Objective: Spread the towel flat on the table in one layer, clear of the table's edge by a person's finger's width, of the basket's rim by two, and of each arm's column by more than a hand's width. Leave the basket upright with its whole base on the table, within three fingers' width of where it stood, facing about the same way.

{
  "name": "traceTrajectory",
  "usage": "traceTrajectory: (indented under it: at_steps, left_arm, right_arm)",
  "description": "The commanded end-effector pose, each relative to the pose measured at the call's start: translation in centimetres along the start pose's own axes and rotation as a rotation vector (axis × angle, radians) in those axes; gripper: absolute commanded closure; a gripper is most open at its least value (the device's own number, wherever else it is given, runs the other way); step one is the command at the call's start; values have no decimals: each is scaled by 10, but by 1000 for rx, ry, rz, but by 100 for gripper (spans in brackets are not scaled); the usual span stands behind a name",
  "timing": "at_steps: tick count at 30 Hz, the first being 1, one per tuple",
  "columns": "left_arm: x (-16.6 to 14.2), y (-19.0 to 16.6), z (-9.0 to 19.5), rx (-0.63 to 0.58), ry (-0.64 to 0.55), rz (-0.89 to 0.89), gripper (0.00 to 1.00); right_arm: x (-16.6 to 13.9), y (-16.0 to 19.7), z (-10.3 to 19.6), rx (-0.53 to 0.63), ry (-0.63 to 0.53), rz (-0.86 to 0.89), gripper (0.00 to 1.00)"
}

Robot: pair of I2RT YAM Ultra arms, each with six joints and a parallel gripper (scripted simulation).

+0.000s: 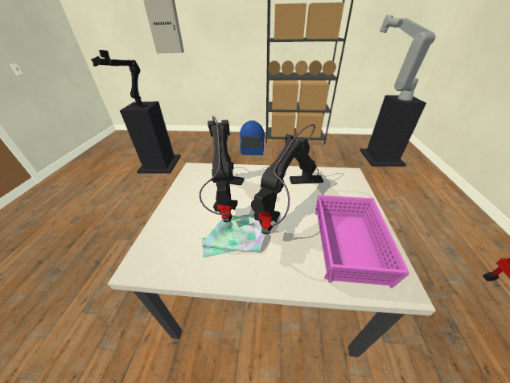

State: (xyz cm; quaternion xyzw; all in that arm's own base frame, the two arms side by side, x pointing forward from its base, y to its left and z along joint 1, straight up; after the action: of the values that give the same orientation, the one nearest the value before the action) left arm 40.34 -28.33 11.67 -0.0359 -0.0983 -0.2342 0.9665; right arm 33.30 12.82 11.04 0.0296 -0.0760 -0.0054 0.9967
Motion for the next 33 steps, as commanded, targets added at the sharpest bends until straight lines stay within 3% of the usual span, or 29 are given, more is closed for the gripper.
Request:
traceTrajectory:
  at_steps: [1,4,5,7,8,12,14,18,19,21,22,24,25,29,30,32,33]
  left_arm:
    - [6,7,17,26,-28,3,100]
    - [6,7,17,26,-28,3,100]
    - [-2,-4,-1,27,4,-4,100]
    - [-1,-4,2,26,-1,-5,100]
    - [-4,8,16,30,-8,-4,100]
    - [6,3,26,22,-54,-10,100]
    - [-5,11,27,29,-23,-12,100]
    - [3,14,54,24,-84,-21,100]
    - [-7,20,63,28,-71,-33,100]
    - [1,19,73,24,-107,-32,100]
    - [-2,24,94,25,-134,-43,100]
    - [-2,24,94,25,-133,-43,100]
    - [-4,30,118,26,-162,-54,100]
    - [-5,24,118,18,-162,-67,100]
    - [-7,34,142,16,-192,-65,100]
    - [-7,35,142,21,-192,-65,100]
    - [-10,40,168,17,-223,-74,100]
  right_arm:
    - [3,-2,5,-24,1,5,100]
    - [3,-2,5,-24,1,5,100]
    - [6,7,8,-25,7,6,100]
    - [6,7,8,-25,7,7,100]
    - [9,10,27,-8,-37,18,100]
    - [12,4,27,-12,-36,2,100]
    - [12,14,38,-3,-54,35,100]
    - [16,18,53,3,-75,50,100]
    - [21,24,71,12,-101,68,100]
    - [21,24,71,12,-101,68,100]
    - [26,31,91,22,-130,89,100]
    - [26,31,91,22,-130,89,100]
    - [33,39,107,28,-148,113,100]
    - [36,34,100,17,-132,99,100]
    - [41,48,121,32,-161,142,100]
    - [40,48,125,36,-170,142,100]
    - [48,57,145,46,-196,173,100]
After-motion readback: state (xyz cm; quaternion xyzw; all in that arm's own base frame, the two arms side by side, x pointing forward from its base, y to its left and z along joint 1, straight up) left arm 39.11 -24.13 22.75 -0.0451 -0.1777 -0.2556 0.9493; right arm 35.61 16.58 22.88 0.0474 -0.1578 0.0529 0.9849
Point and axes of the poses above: on each arm, the point where the finger pads meet when closed, its own z axis back along the fingers, its own y axis across the jaws, x = y × z, the point moved 8 cm from there along z, back along the fingers, and after that the axes turned 6 degrees about -z, right-handed, at the moved point
